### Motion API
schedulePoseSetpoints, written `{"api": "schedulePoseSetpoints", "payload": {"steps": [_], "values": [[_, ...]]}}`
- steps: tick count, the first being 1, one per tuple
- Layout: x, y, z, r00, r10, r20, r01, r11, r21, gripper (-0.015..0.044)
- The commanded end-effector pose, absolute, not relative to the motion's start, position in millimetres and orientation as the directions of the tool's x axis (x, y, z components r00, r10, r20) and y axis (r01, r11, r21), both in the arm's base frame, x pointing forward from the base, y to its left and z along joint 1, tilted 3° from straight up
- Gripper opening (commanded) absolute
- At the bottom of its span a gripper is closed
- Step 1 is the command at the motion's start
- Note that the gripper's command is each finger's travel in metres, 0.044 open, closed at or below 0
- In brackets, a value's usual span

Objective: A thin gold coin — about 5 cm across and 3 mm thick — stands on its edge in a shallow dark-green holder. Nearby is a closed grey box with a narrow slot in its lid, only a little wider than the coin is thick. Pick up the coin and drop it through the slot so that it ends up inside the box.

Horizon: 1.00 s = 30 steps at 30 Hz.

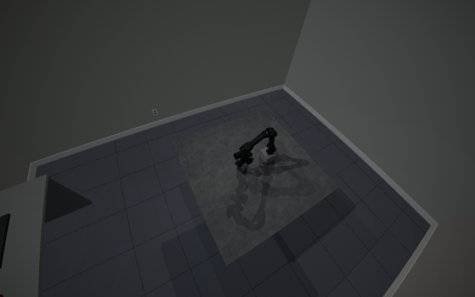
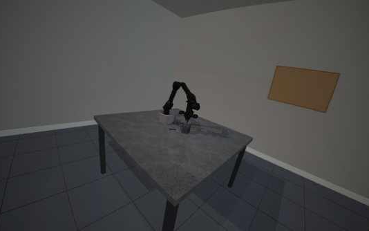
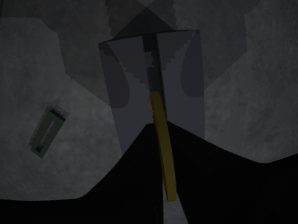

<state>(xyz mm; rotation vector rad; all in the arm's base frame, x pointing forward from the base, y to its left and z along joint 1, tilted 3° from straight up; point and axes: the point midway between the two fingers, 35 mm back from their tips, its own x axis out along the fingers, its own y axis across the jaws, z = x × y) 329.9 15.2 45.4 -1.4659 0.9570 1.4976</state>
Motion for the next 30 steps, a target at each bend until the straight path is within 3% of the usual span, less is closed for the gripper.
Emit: {"api": "schedulePoseSetpoints", "payload": {"steps": [1,30], "values": [[329.6,14.9,45.5,0.007,0.042,-0.999,-0.923,-0.384,-0.023,0.0],[332.2,19.4,45.3,0.005,0.042,-0.999,-0.924,-0.382,-0.021,0.0]]}}
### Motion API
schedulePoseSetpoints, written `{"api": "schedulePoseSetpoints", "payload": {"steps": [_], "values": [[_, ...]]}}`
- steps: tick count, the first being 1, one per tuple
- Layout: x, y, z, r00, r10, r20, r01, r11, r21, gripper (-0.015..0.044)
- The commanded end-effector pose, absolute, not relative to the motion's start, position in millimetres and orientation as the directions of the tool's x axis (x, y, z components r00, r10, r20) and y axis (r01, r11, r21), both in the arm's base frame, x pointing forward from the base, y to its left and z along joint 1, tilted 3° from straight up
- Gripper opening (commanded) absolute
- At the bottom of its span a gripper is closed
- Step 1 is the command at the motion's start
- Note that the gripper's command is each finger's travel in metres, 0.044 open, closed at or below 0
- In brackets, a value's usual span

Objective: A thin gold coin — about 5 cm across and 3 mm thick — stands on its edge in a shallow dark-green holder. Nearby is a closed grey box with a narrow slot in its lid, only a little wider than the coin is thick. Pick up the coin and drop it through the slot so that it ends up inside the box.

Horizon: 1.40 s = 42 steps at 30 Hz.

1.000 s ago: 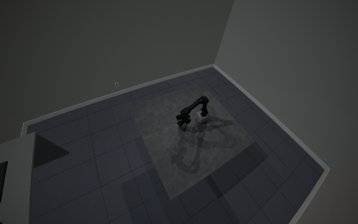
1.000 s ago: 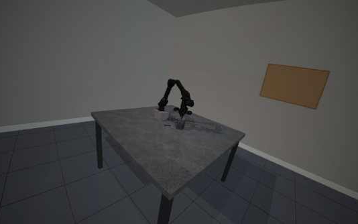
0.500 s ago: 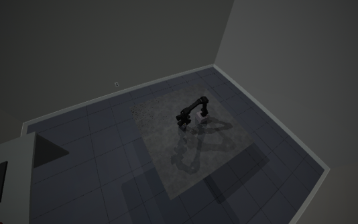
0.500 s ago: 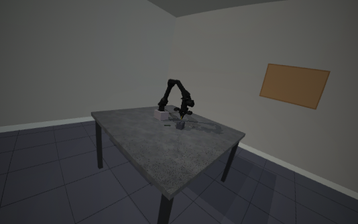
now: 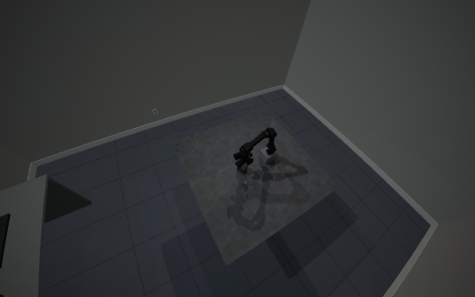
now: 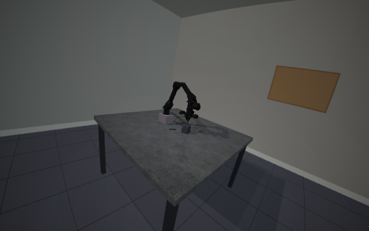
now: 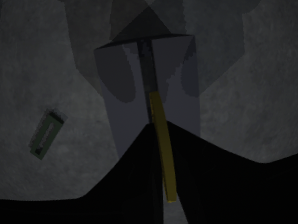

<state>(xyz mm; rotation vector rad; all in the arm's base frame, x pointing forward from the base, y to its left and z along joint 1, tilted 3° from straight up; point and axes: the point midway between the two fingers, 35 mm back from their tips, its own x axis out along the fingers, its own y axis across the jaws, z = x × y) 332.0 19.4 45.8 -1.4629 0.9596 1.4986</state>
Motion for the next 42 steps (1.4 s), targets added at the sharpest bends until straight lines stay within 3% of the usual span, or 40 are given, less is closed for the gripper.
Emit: {"api": "schedulePoseSetpoints", "payload": {"steps": [1,28,34,42], "values": [[332.3,19.4,44.7,0.005,0.042,-0.999,-0.924,-0.382,-0.021,0.0],[333.1,20.7,27.6,0.005,0.043,-0.999,-0.927,-0.374,-0.021,0.0],[332.5,20.4,29.3,0.003,0.042,-0.999,-0.925,-0.379,-0.018,0.0157],[332.5,20.4,29.3,0.003,0.042,-0.999,-0.925,-0.379,-0.018,0.0161]]}}
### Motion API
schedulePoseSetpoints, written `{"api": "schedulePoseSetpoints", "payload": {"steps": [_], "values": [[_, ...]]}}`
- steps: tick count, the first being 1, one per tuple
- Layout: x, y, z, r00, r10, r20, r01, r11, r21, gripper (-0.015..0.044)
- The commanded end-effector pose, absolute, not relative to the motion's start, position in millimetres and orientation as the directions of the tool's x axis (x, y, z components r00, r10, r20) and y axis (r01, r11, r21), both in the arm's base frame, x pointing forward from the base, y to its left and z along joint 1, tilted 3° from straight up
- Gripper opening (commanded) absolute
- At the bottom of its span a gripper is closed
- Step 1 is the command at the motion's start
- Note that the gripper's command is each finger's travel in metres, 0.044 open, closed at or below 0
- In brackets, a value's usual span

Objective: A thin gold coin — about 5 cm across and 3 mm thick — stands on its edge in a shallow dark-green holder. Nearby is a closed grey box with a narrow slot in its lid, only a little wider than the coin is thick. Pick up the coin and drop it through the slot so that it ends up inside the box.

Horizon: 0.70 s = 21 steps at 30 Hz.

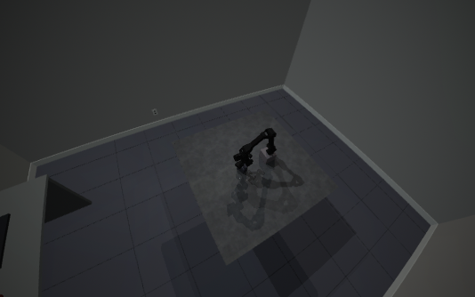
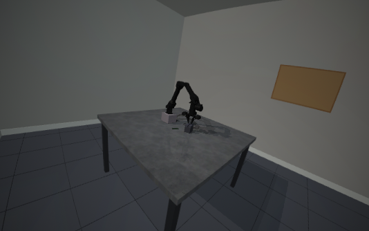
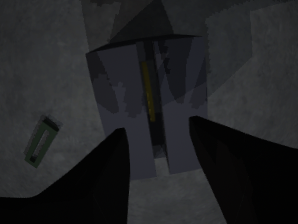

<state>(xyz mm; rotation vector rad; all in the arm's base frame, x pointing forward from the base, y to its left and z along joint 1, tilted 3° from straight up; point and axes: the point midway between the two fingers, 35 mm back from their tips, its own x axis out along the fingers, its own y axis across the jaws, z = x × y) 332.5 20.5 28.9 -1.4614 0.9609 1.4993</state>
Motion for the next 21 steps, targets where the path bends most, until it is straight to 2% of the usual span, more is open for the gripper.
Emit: {"api": "schedulePoseSetpoints", "payload": {"steps": [1,9,12,21], "values": [[332.5,20.4,29.3,0.003,0.042,-0.999,-0.925,-0.379,-0.018,0.0161],[332.4,19.5,49.3,0.002,0.042,-0.999,-0.925,-0.379,-0.018,0.0371],[329.8,18.1,80.3,-0.003,0.041,-0.999,-0.926,-0.377,-0.013,0.044],[328.2,17.6,89.9,-0.005,0.041,-0.999,-0.926,-0.377,-0.011,0.044]]}}
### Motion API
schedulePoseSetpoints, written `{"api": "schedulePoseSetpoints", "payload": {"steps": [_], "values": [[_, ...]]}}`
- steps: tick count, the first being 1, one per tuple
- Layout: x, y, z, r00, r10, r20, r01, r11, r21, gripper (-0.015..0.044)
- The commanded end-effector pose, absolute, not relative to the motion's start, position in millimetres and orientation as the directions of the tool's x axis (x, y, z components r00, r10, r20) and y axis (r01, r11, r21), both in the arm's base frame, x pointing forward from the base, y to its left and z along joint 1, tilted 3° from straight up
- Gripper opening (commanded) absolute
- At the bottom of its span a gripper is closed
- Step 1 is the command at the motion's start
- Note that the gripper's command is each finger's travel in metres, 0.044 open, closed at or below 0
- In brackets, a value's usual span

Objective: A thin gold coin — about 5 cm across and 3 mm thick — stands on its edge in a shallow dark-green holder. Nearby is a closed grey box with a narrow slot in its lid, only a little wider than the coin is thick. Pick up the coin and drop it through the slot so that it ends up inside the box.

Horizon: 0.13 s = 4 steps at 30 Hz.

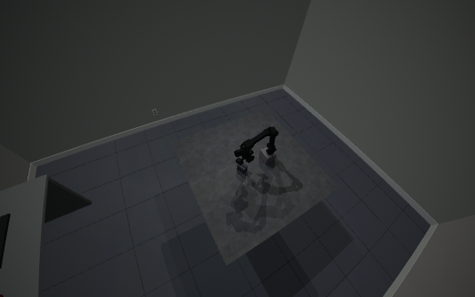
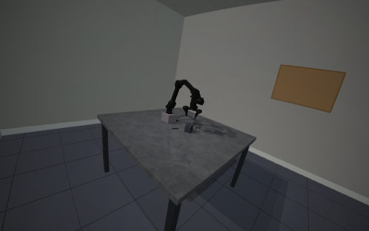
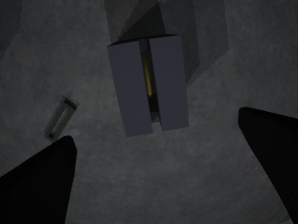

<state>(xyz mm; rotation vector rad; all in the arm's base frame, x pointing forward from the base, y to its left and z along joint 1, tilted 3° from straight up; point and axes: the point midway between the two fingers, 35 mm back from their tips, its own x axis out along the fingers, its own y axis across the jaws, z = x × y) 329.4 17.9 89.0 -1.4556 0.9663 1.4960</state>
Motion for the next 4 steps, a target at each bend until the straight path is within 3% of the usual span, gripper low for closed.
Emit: {"api": "schedulePoseSetpoints", "payload": {"steps": [1,4], "values": [[328.2,17.6,89.9,-0.005,0.041,-0.999,-0.926,-0.377,-0.011,0.044],[328.2,17.6,89.9,-0.005,0.041,-0.999,-0.926,-0.377,-0.011,0.044]]}}
